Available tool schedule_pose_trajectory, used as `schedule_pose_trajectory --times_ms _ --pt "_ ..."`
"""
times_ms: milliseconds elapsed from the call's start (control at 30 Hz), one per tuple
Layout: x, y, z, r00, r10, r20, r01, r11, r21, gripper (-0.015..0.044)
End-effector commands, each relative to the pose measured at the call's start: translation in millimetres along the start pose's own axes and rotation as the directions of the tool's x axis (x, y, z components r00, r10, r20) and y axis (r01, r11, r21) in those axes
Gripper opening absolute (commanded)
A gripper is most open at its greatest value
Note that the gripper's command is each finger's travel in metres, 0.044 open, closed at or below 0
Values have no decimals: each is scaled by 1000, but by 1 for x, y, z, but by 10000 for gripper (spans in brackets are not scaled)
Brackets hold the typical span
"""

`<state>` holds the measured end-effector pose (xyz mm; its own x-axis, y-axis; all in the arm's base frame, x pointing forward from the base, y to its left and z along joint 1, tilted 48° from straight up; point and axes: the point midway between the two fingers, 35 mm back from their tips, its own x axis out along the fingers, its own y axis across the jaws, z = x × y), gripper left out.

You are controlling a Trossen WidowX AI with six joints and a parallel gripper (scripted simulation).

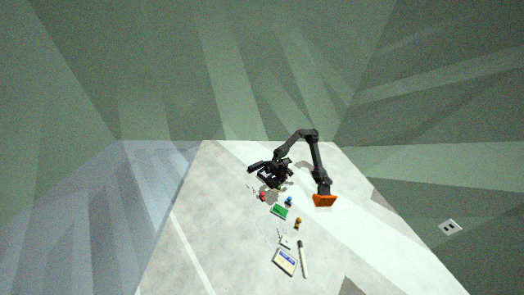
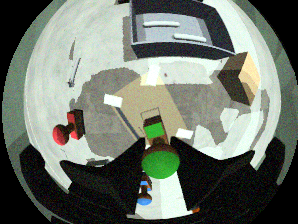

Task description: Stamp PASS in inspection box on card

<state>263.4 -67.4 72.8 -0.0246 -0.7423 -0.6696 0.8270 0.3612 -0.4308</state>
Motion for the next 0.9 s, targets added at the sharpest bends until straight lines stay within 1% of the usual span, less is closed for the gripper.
schedule_pose_trajectory --times_ms 0,867 --pt "-8 3 1 1000 9 -2 -9 1000 4 0" --pt "-50 3 0 1000 9 -3 -9 1000 3 0"
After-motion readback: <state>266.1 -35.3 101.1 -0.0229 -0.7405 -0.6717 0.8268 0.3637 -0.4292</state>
